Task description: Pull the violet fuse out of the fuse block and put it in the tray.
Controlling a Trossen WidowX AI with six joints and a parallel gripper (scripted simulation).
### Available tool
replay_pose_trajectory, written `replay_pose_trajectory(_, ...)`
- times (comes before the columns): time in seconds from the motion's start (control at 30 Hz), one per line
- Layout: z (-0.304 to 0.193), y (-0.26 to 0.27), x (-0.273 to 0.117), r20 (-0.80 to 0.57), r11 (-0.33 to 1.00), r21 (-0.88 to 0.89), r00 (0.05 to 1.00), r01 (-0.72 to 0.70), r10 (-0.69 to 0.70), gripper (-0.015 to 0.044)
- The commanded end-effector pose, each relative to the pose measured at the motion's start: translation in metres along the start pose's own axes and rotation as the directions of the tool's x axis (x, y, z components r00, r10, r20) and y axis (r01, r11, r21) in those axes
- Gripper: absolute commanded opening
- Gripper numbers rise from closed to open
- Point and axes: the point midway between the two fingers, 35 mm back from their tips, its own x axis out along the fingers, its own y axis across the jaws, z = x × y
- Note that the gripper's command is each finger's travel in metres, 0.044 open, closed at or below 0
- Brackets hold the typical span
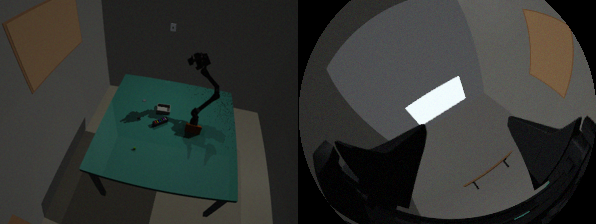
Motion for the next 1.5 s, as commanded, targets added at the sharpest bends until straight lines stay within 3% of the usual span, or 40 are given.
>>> replay_pose_trajectory(0.0, 0.001, -0.003, 0.000, 0.004, 1.000, 0.009, 1.000, 0.004, -0.004, 0.0374)
replay_pose_trajectory(0.37, 0.018, -0.162, 0.020, 0.109, 0.852, 0.467, 0.941, 0.237, -0.322, 0.0085)
replay_pose_trajectory(0.57, -0.011, -0.261, 0.019, 0.038, 0.631, 0.668, 0.828, 0.396, -0.560, 0.0074)
replay_pose_trajectory(0.77, -0.064, -0.346, 0.007, -0.116, 0.349, 0.764, 0.647, 0.543, -0.753, 0.0074)
replay_pose_trajectory(0.97, -0.134, -0.412, -0.021, -0.317, 0.025, 0.743, 0.386, 0.669, -0.866, 0.0074)
replay_pose_trajectory(1.13, -0.200, -0.448, -0.059, -0.478, -0.258, 0.619, 0.095, 0.742, -0.873, 0.0074)
replay_pose_trajectory(1.33, -0.269, -0.464, -0.115, -0.573, -0.551, 0.356, -0.290, 0.755, -0.767, 0.0074)
replay_pose_trajectory(1.47, -0.305, -0.460, -0.162, -0.521, -0.721, 0.071, -0.591, 0.689, -0.616, 0.0074)
